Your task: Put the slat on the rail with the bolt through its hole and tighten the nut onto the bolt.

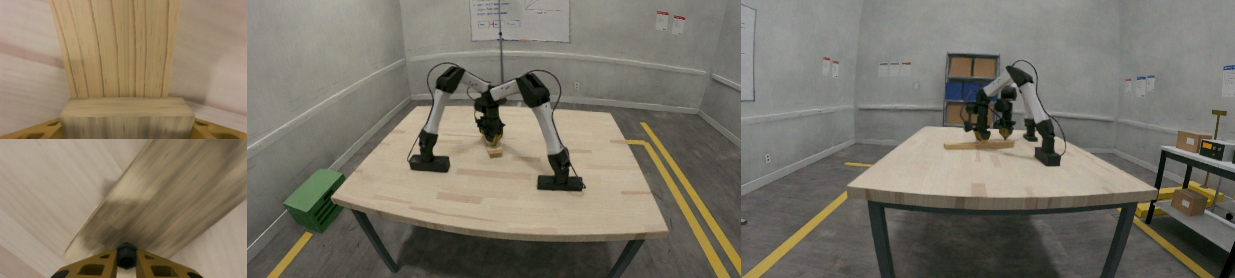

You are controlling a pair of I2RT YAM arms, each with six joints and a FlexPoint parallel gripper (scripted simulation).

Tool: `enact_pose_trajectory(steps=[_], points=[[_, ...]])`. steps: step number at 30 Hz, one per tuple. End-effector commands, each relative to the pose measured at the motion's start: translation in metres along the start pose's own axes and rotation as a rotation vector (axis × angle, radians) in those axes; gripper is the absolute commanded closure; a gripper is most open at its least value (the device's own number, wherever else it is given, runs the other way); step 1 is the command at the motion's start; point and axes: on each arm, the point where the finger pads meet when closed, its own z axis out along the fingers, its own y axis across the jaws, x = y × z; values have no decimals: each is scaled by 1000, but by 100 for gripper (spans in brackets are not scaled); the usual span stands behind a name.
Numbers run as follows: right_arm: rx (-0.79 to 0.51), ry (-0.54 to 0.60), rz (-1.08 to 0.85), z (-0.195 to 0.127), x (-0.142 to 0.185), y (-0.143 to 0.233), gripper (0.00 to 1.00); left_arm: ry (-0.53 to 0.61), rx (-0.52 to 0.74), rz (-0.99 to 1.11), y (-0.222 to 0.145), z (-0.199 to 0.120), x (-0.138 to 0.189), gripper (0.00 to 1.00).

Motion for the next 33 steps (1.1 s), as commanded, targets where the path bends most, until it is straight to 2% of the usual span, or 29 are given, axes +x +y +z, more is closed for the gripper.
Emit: enact_pose_trajectory(steps=[1,6,8,23,25,33], points=[[-2,-15,227,-4,-5,-1,86,-8,13,0,-3,-5,-1,33],[-3,-13,426,-4,-5,-1,86,-8,13,0,-3,-5,-1,33],[-3,-13,426,-4,-5,-1,86,-8,13,0,-3,-5,-1,33],[-6,-6,1020,-4,-5,-1,86,-8,13,0,-3,-5,-1,33],[-6,-6,1020,-4,-5,-1,86,-8,13,0,-3,-5,-1,33],[-6,-3,1337,-4,-5,-1,86,-8,13,0,-3,-5,-1,33]])
